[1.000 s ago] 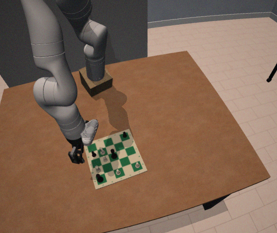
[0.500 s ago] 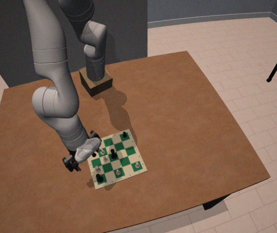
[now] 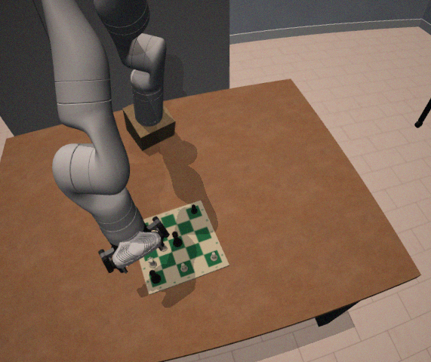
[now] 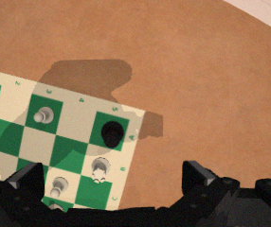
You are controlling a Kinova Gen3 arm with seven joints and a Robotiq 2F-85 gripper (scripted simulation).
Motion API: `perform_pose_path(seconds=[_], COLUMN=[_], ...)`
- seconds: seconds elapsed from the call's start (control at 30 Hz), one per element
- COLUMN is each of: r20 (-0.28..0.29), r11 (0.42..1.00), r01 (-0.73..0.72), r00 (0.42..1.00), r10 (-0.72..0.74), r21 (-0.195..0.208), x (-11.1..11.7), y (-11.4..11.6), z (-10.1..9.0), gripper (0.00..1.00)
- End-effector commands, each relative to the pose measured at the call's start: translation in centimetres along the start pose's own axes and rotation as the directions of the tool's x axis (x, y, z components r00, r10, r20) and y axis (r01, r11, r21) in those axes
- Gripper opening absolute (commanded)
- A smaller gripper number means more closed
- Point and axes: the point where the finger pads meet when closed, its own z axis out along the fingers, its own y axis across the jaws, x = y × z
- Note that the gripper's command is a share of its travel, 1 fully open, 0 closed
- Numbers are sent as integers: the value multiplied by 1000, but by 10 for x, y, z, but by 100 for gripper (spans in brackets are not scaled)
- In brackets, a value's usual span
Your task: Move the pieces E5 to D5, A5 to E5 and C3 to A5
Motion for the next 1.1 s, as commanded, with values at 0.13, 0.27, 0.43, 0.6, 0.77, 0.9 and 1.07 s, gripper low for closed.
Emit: perform_pose_path(seconds=[0.13, 0.27, 0.43, 0.6, 0.77, 0.9, 1.07], r20=[-5, -5, -5, -5, -5, -5, -5], r11=[1000, 1000, 1000, 1000, 1000, 1000, 1000], r01=[-27, -30, -30, -30, -30, -30, -30], r00=[1000, 1000, 1000, 1000, 1000, 1000, 1000], r10=[27, 30, 30, 30, 30, 30, 30], r21=[0, 0, 0, 0, 0, 0, 0], x=[8, 8, 8, 8, 8, 8, 8], y=[-2, -2, -2, -2, -2, -2, -2], z=[-1, -1, -1, -1, -1, -1, -1], gripper=[100, 100, 41, 41, 41, 41, 41])
